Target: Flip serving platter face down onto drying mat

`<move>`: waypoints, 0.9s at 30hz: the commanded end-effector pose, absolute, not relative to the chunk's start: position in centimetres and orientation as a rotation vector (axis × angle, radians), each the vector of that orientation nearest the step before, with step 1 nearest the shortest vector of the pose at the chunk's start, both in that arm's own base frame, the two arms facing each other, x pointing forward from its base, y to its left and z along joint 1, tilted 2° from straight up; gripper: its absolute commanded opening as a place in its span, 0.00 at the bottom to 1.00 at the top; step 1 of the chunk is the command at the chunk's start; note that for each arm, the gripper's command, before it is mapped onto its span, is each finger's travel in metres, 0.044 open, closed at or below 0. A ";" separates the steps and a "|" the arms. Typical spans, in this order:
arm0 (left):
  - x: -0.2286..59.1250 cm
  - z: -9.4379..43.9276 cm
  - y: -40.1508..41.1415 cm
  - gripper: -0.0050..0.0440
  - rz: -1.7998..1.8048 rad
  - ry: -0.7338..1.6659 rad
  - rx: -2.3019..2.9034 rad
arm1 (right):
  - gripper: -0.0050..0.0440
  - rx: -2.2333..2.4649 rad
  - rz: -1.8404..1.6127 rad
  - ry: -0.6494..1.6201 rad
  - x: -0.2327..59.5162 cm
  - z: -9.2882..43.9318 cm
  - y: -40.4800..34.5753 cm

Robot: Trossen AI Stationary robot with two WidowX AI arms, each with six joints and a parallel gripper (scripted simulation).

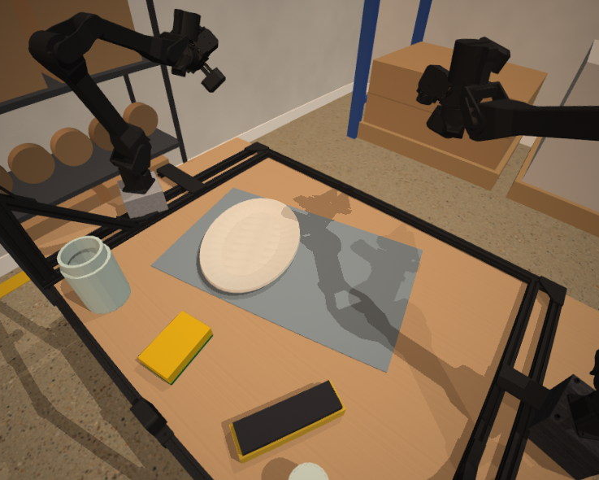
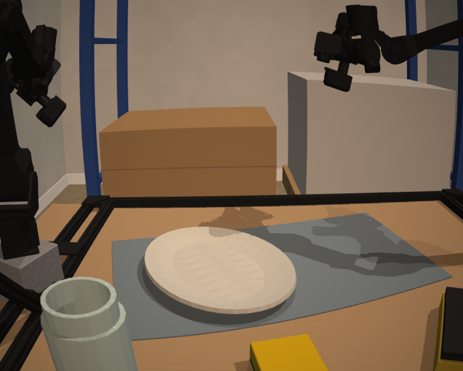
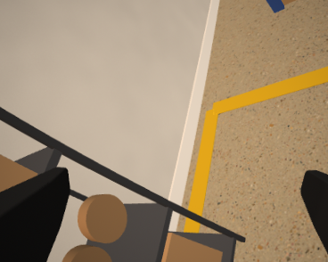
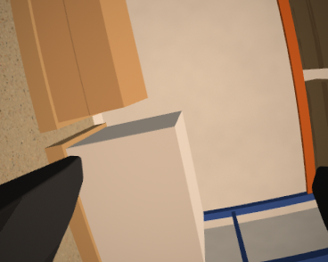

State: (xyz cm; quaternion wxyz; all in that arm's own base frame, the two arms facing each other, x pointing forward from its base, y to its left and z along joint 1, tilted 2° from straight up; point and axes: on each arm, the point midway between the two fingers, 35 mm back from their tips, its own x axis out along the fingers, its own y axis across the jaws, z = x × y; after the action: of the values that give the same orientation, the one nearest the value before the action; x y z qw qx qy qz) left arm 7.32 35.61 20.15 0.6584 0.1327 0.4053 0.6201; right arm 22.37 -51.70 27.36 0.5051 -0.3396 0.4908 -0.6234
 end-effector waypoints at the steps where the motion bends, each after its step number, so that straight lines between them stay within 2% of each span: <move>1: 7.3 20.2 35.6 1.00 1.404 0.918 0.300 | 1.00 -0.819 -1.504 1.184 22.4 27.4 -51.7; 18: 7.6 20.2 35.5 1.00 1.395 0.919 0.305 | 1.00 -0.822 -1.498 1.183 22.5 27.6 -51.5; 27: 17.9 22.0 27.0 1.00 0.932 0.951 0.521 | 1.00 -0.964 -1.195 1.119 24.6 35.1 -40.9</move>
State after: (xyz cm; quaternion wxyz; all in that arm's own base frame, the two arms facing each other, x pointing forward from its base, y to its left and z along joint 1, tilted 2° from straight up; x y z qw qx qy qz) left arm 15.02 30.17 20.73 0.7325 0.2070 0.4331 0.4827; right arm 24.43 -45.23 32.38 0.5571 -0.3908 0.4878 -0.5468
